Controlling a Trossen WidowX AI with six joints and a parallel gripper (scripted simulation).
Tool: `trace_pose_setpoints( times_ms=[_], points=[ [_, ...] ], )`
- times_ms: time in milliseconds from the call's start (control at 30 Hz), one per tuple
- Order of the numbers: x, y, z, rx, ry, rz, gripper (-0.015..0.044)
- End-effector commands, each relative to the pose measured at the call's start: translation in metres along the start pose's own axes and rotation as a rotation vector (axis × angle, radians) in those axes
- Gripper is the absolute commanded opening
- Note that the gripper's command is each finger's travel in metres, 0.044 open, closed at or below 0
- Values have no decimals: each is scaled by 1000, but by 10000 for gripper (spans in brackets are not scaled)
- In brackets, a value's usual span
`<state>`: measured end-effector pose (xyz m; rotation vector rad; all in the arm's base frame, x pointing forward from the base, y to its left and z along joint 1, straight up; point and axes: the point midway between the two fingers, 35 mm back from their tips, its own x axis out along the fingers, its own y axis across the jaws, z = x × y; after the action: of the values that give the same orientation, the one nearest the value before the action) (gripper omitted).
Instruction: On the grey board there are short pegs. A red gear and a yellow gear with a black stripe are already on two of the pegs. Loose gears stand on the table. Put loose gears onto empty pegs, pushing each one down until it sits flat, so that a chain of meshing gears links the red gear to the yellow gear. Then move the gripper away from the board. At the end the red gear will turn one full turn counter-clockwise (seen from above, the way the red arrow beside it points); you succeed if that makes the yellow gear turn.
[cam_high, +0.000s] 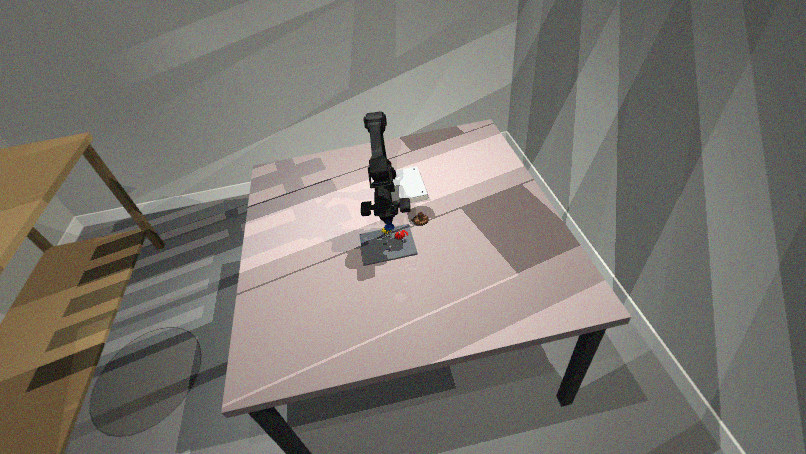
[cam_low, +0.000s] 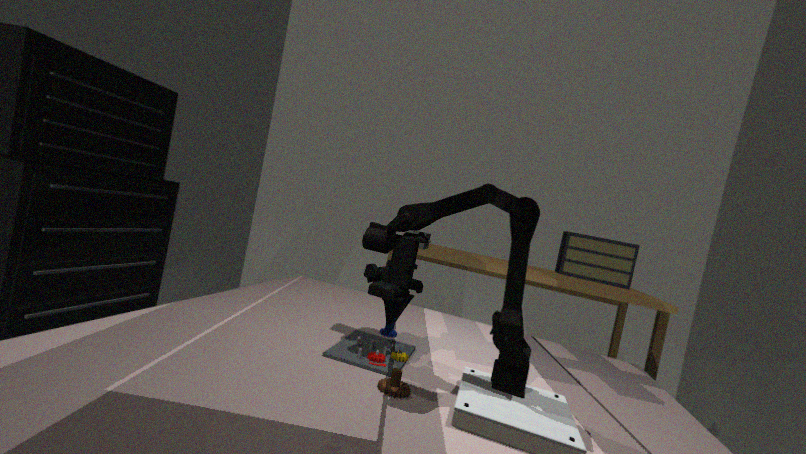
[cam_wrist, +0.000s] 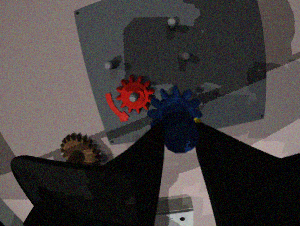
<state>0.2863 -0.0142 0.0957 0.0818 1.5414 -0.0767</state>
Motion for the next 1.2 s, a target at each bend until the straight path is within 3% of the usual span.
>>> trace_pose_setpoints(
  times_ms=[0, 733, 1167],
  points=[
    [0, -1, 0, -5, -3, -3, 0],
    [19, -1, 0, -229, -2, -4, 0],
    [37, 0, 1, -31, -3, -3, 0]
  ],
)
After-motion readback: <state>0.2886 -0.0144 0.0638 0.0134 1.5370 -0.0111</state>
